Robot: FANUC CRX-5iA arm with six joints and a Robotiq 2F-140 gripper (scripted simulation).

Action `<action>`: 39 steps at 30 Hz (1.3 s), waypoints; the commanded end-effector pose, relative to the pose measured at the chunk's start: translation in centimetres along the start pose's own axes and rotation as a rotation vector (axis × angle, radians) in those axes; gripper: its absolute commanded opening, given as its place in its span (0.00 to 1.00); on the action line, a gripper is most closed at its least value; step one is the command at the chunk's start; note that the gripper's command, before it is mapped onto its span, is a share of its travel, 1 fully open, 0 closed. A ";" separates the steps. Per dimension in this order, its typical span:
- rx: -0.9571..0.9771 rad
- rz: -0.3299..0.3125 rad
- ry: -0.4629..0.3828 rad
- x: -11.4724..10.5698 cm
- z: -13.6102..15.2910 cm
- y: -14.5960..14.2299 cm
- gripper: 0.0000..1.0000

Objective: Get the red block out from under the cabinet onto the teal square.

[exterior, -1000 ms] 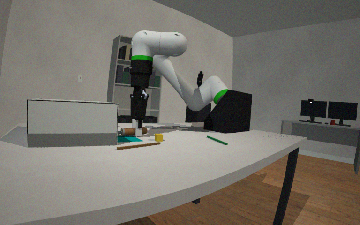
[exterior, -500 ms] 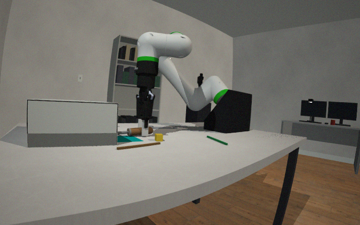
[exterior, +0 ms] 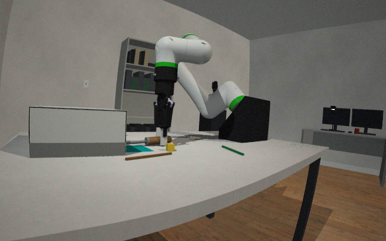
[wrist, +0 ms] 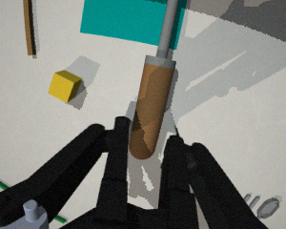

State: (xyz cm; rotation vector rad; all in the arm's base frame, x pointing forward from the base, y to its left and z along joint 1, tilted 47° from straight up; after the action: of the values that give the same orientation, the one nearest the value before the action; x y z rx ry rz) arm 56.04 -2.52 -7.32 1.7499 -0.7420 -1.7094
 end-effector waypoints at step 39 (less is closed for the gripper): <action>0.000 0.000 0.001 0.0 10.5 0.2 0.00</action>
State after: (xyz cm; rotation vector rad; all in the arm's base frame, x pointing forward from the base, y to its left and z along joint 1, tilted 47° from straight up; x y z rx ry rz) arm 45.96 -2.87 -7.33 1.7499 -0.7415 -1.7091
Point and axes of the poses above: the point where the finger pads meet when closed, its own x axis out along the fingers, its own y axis across the jaws, z = x × y, the point moved 3 cm from there along -x, back along the fingers, and after that the axes turned 1 degree about x, right-handed, at the moved point
